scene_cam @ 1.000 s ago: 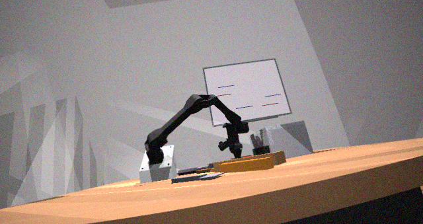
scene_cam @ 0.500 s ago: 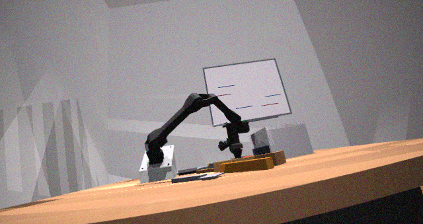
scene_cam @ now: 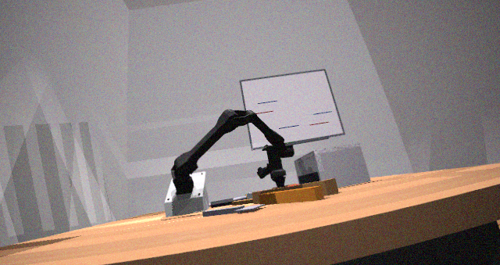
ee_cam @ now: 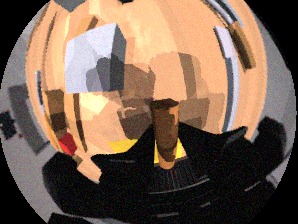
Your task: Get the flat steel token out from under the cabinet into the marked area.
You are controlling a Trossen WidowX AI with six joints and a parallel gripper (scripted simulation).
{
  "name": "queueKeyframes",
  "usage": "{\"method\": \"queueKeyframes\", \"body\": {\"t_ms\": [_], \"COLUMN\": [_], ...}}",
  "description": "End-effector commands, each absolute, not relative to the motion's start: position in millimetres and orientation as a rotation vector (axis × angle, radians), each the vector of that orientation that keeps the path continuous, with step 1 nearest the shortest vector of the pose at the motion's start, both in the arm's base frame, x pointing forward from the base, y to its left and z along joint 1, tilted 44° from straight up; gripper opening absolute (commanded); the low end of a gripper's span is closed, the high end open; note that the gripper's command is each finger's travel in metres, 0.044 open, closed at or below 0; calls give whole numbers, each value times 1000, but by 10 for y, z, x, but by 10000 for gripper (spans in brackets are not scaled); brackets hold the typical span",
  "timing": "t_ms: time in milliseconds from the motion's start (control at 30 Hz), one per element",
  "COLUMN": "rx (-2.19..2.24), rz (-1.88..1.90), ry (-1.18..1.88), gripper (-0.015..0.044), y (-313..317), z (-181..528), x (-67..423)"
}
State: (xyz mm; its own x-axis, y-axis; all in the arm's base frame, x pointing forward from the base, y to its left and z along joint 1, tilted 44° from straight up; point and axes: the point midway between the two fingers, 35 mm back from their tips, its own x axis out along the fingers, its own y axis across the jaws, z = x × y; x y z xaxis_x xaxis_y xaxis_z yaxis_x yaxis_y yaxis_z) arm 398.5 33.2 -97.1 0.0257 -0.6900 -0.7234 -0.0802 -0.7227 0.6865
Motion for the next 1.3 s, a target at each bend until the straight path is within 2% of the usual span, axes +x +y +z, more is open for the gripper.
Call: {"method": "queueKeyframes", "body": {"t_ms": [0,1267], "rx": [1845,1843], "rz": [-1744,-1746], "ry": [-785,-784], "gripper": [0,0], "y": [326,356], "z": [-975,-1025], "x": [3930,3563]}}
